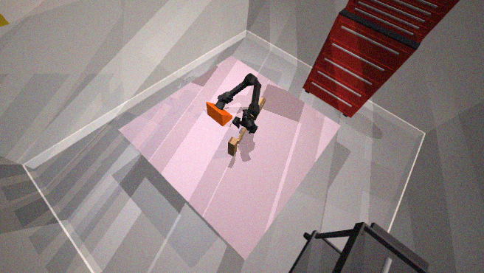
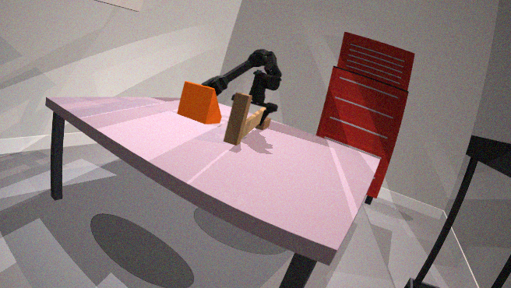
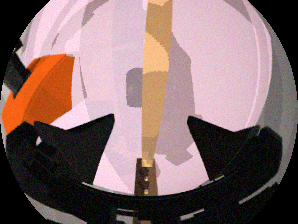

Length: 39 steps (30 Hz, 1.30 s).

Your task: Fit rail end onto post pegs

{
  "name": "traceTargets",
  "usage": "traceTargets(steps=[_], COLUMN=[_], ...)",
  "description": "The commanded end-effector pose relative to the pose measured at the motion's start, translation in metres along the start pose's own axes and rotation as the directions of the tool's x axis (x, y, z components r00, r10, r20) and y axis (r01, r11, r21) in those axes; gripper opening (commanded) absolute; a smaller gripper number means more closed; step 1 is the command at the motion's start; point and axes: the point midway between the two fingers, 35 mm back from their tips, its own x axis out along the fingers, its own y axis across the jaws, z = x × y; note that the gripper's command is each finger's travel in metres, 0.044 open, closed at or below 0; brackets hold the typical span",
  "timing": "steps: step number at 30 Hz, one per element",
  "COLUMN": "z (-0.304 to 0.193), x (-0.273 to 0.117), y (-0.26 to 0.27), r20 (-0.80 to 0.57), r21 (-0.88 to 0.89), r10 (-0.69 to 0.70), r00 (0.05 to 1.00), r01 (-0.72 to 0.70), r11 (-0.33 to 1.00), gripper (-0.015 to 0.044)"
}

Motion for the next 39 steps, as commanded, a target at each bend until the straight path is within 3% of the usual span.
traceTargets(steps=[1, 19, 34, 39], z=[0.001, 0.003, 0.003, 0.003], x=[0.008, 0.034, 0.034, 0.034], y=[0.001, 0.002, 0.002, 0.002], r20=[0.006, 0.01, 0.01, 0.01], r21=[0.007, 0.006, 0.006, 0.006], r10=[-0.001, -0.002, -0.002, -0.002], r00=[1.0, 1.0, 1.0, 1.0], r01=[0.001, 0.002, 0.002, 0.002], r11=[1.0, 1.0, 1.0, 1.0], gripper=[0.044, 0.044, 0.0046, 0.0013])
